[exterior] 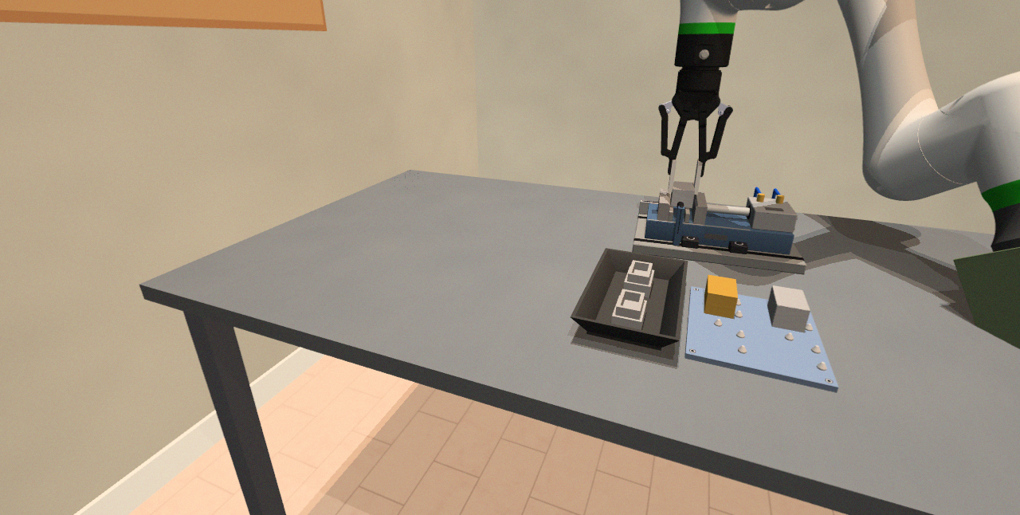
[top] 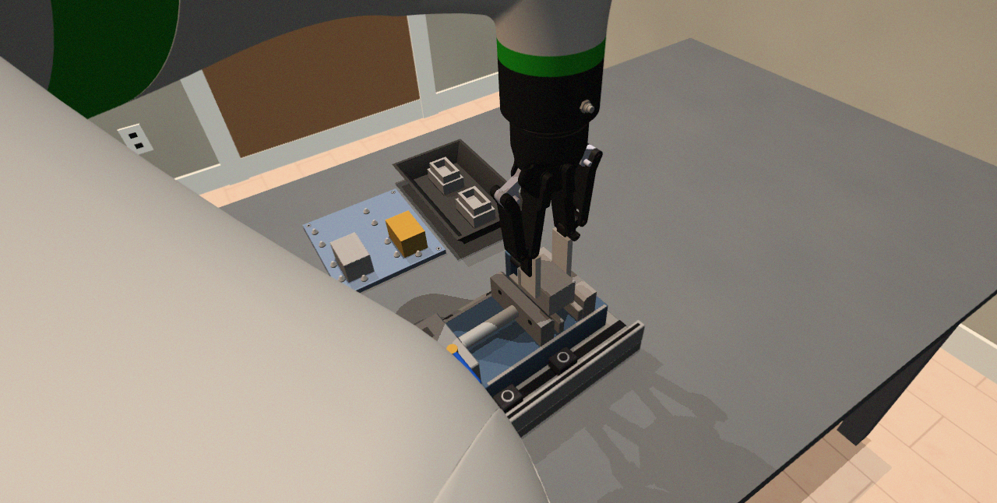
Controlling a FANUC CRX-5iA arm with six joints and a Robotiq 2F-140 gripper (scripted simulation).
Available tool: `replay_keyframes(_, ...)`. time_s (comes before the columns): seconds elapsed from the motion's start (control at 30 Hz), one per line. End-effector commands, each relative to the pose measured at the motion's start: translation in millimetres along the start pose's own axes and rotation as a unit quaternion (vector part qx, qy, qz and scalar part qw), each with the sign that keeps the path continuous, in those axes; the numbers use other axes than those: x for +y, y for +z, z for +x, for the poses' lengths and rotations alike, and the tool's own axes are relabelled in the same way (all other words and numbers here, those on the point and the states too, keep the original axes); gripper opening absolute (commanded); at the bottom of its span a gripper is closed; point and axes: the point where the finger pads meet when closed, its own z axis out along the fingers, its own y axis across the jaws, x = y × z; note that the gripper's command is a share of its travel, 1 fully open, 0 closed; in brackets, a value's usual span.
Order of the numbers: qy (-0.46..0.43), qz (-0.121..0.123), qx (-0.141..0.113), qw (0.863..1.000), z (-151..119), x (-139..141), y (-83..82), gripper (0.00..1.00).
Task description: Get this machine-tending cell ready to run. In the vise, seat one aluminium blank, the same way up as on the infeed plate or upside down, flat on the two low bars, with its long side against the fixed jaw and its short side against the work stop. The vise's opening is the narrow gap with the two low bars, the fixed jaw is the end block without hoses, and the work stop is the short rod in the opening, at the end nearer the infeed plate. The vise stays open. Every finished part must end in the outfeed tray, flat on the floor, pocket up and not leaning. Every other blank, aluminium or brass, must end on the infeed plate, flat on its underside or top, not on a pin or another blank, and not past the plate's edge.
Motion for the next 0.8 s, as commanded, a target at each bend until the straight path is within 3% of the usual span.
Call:
replay_keyframes(0.0, 0.0, 0.0, 0.0, 1.0, -0.4, -0.3, -0.2, 0.0)
replay_keyframes(0.77, 0.0, 0.0, 0.0, 1.0, -4.3, -1.7, -0.2, 0.0)
